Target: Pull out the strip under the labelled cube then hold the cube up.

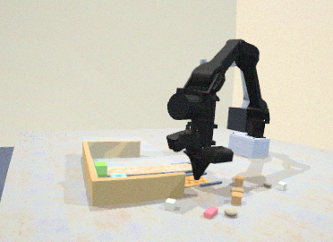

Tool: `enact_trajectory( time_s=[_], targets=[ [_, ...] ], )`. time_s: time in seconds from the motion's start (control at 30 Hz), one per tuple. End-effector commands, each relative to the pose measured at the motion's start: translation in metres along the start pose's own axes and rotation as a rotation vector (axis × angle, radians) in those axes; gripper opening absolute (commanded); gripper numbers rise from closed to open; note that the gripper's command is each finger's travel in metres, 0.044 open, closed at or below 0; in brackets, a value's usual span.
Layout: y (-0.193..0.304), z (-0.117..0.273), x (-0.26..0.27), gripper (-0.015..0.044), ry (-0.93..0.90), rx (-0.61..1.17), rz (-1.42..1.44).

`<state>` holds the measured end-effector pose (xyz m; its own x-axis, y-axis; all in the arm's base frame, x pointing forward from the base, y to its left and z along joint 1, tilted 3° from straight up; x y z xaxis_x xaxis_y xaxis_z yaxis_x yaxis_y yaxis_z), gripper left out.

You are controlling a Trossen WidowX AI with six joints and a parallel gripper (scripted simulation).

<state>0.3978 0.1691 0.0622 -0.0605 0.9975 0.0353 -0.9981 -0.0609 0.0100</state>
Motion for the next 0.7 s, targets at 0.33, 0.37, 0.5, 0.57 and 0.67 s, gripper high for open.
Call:
enact_trajectory(
  time_s=[0.33,0.37,0.5,0.57,0.67],
  targets=[
    [0.021,-0.005,0.002,0.0,0.004,0.009,-0.002],
    [0.023,-0.005,0.002,0.0,0.004,0.009,-0.002],
    [0.029,-0.005,0.003,0.0,0.004,0.01,-0.002],
    [0.032,-0.005,0.003,0.0,0.004,0.01,-0.002],
    [0.036,-0.006,0.003,0.0,0.004,0.01,-0.002]
  ],
)
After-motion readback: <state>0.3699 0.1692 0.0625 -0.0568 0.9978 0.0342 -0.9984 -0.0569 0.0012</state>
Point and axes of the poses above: the point midway between the two fingers, 35 mm back from their tips, its own z axis back along the fingers, its own x axis across the jaws, y = z × x, the point moved 10 cm from there along z, back along the fingers, and after that the axes turned 3 degrees about z, right-handed, at the moved point
